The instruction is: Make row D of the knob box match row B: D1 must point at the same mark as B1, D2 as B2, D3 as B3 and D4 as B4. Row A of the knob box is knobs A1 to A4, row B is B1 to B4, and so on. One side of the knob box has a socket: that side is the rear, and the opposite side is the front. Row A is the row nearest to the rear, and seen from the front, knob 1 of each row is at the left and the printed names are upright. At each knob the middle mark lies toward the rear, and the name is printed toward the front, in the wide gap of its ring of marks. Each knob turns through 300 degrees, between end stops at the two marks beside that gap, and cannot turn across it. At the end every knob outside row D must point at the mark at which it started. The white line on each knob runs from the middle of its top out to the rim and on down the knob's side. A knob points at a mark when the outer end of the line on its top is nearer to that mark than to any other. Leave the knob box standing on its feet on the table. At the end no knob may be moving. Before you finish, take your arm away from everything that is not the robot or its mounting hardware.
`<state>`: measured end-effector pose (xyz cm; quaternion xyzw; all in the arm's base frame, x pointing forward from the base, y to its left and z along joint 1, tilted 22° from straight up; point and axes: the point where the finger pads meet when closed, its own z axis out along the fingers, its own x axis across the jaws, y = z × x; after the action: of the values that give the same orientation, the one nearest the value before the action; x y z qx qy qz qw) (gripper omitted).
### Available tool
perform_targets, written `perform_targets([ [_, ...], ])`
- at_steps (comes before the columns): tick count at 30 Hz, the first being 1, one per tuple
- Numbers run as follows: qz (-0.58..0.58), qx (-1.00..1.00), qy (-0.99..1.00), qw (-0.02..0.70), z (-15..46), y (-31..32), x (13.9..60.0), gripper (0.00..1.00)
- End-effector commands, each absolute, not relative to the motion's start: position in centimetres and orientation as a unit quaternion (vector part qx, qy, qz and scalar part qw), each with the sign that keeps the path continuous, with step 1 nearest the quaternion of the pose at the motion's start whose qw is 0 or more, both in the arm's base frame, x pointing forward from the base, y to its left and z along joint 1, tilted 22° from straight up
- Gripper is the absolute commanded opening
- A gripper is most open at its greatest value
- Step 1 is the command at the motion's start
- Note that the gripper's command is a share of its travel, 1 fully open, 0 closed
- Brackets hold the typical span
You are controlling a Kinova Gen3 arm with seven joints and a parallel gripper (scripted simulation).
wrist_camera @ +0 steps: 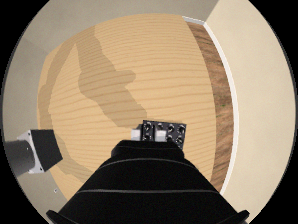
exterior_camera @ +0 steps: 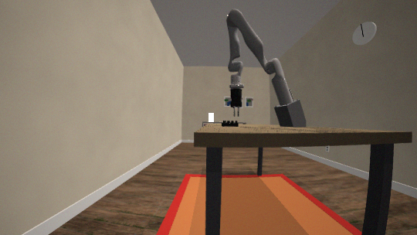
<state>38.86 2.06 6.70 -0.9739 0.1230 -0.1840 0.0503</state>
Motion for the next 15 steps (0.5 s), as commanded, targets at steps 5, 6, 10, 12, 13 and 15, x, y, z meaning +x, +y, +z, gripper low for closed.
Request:
perform_targets([
  [5,-0.184,-0.974,0.124,0.05,6.82,1.98,38.81,0.46],
  [6,-0.184,-0.974,0.124,0.05,6.82,1.98,38.81,0.46],
  [10,-0.184,-0.974,0.123,0.05,6.82,1.99,38.8,0.46],
  [12,-0.184,-0.974,0.123,0.05,6.82,1.99,38.8,0.46],
  [13,-0.184,-0.974,0.123,0.05,6.82,1.99,38.8,0.46],
  [15,-0.184,-0.974,0.121,0.049,6.82,2.0,38.79,0.46],
])
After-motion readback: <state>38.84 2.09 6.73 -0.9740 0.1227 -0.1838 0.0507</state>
